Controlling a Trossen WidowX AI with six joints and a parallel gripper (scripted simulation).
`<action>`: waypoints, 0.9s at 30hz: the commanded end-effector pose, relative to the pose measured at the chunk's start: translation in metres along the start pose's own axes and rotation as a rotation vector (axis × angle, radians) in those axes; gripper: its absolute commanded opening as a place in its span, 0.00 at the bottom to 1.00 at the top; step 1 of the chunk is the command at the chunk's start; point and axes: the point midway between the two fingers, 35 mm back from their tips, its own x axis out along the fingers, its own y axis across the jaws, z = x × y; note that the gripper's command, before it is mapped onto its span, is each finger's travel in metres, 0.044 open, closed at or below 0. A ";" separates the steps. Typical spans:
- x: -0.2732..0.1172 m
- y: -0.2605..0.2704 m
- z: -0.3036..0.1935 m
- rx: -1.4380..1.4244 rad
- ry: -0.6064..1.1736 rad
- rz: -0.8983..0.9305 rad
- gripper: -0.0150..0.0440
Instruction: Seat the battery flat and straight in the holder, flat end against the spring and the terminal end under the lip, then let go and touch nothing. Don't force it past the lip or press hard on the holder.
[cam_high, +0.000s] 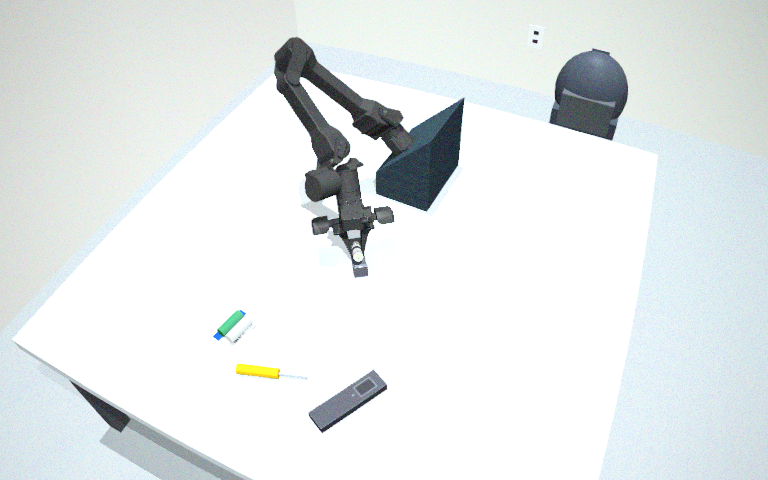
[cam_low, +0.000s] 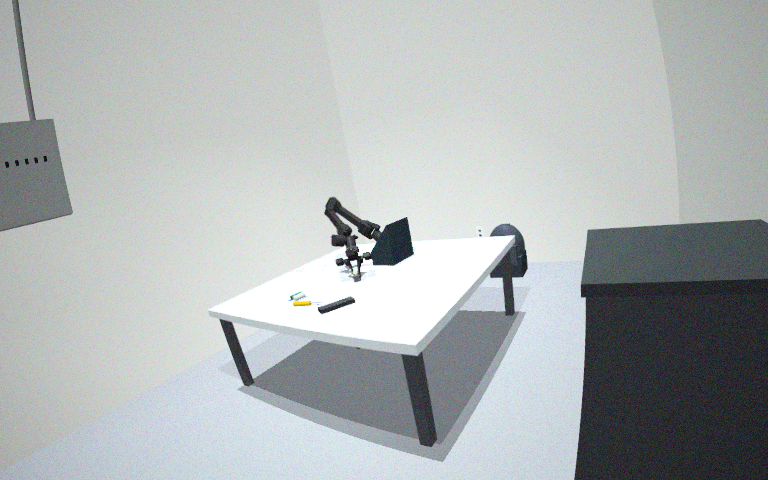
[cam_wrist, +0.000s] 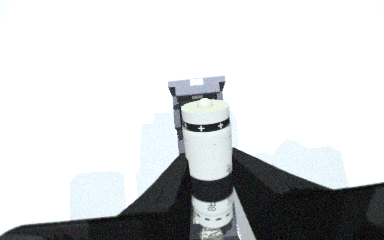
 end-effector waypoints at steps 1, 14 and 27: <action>-0.001 0.002 -0.007 -0.002 0.012 0.002 0.38; -0.003 0.002 -0.011 -0.003 0.021 -0.001 0.38; -0.003 0.003 -0.011 -0.002 0.025 -0.002 0.38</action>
